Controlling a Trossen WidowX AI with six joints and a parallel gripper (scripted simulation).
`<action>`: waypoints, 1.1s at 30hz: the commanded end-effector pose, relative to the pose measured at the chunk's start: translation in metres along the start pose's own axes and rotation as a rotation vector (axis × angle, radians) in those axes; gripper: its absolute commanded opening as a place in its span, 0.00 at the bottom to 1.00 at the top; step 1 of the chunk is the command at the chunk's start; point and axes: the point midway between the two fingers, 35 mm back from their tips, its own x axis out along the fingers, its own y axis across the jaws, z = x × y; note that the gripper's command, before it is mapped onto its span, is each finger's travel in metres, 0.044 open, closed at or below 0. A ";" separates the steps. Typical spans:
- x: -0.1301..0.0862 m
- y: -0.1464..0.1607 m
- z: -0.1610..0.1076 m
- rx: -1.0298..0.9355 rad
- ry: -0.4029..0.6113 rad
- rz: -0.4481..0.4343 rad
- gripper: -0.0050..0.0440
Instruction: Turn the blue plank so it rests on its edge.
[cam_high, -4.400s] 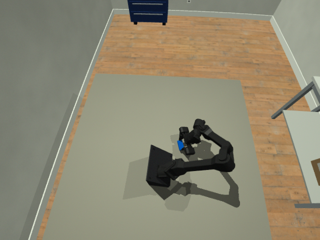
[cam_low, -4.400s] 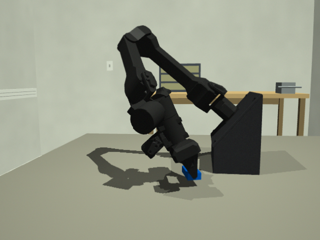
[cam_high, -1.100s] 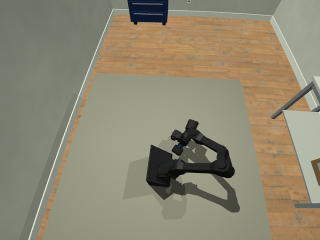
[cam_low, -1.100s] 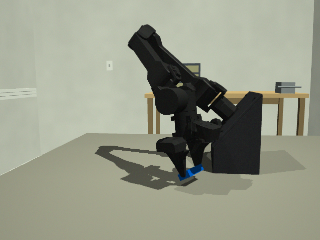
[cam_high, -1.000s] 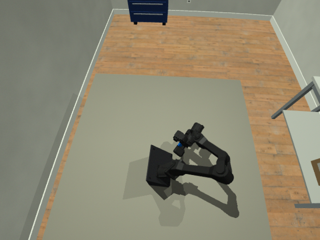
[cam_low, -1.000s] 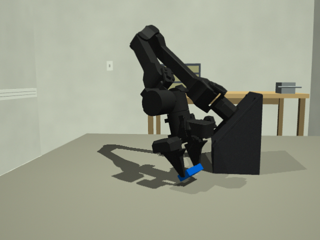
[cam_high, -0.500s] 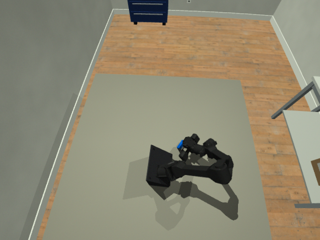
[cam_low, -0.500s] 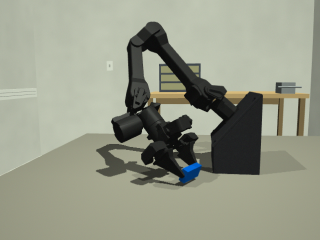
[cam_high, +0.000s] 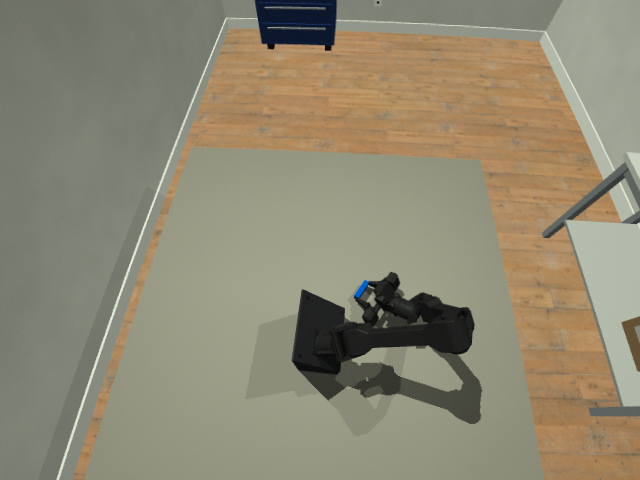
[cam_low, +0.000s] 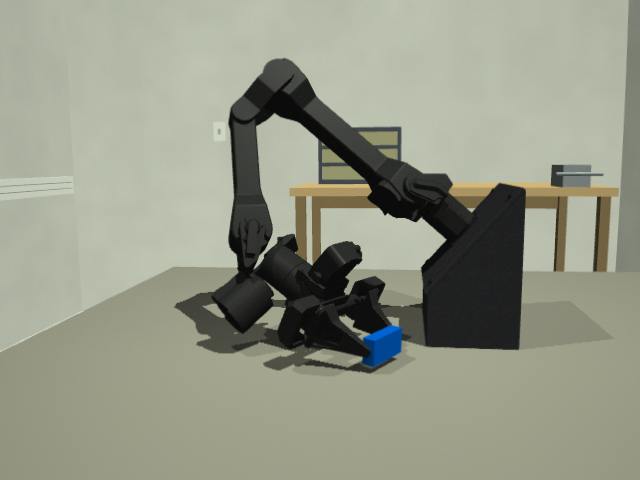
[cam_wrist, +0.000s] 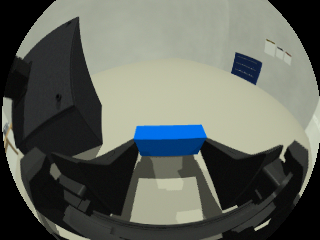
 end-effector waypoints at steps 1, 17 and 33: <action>-0.002 -0.002 0.000 -0.007 -0.029 -0.007 0.69; 0.000 -0.003 -0.002 -0.009 -0.030 -0.008 0.69; 0.003 -0.002 -0.009 -0.008 -0.031 -0.007 0.69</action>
